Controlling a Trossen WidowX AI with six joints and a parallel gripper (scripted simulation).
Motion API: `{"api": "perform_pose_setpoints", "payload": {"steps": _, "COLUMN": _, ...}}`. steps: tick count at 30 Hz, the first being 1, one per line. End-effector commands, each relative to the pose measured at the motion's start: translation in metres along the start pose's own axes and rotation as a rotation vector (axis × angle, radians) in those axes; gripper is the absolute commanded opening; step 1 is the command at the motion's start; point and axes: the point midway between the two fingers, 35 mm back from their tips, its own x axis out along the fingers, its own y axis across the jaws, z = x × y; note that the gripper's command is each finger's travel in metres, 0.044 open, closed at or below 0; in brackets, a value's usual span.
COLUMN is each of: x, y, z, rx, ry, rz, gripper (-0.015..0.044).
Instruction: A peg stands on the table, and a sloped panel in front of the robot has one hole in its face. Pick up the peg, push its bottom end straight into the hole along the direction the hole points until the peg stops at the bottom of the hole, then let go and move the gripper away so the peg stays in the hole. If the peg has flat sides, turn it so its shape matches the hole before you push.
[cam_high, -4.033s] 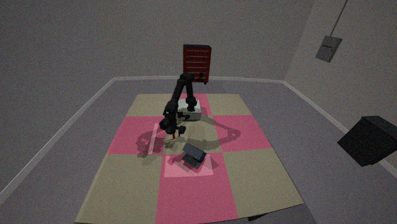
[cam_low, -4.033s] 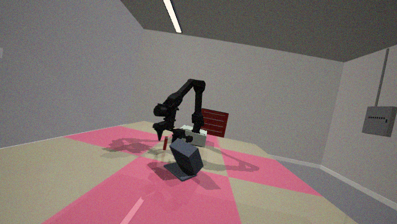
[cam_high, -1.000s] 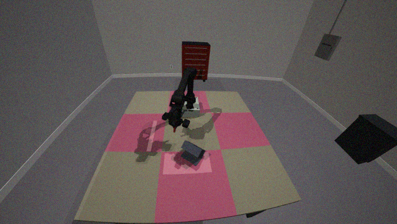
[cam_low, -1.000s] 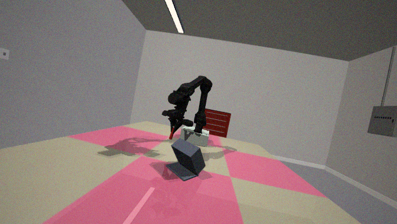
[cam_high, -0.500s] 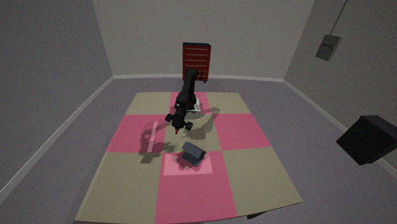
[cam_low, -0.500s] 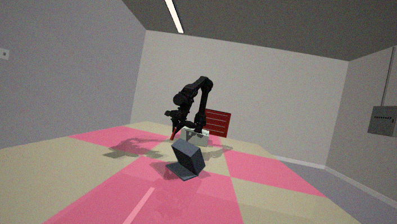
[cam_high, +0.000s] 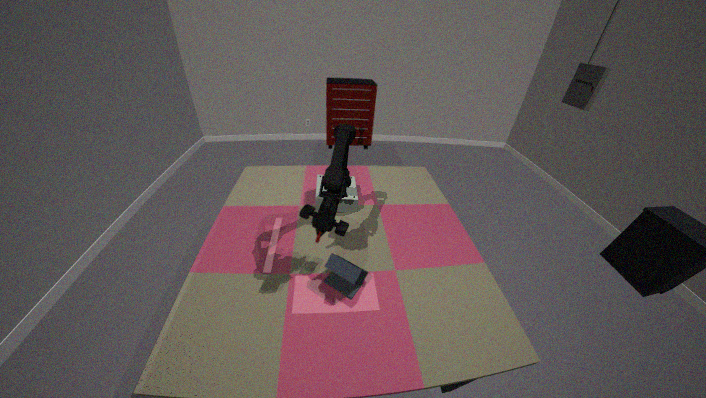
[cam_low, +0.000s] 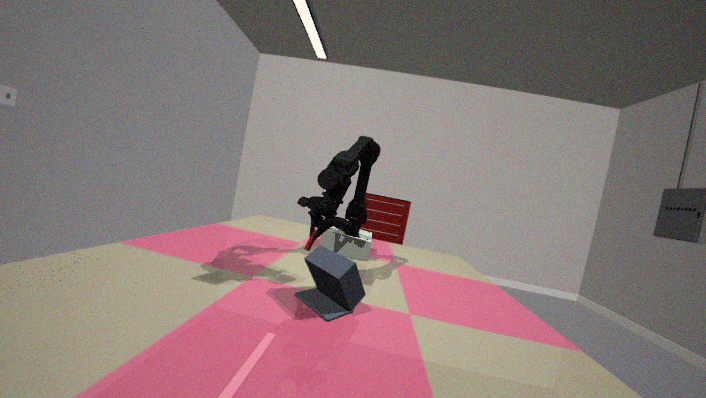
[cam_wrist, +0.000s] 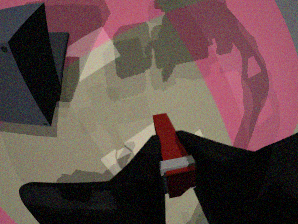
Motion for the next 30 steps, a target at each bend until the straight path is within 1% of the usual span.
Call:
{"api": "perform_pose_setpoints", "payload": {"steps": 1, "x": 0.0, "y": 0.003, "z": 0.0, "rx": 0.009, "ry": -0.011, "rz": -0.013, "gripper": 0.0}}
{"api": "perform_pose_setpoints", "payload": {"steps": 30, "x": -0.008, "y": 0.034, "z": 0.0, "rx": 0.052, "ry": -0.122, "rz": -0.077, "gripper": 0.0}}
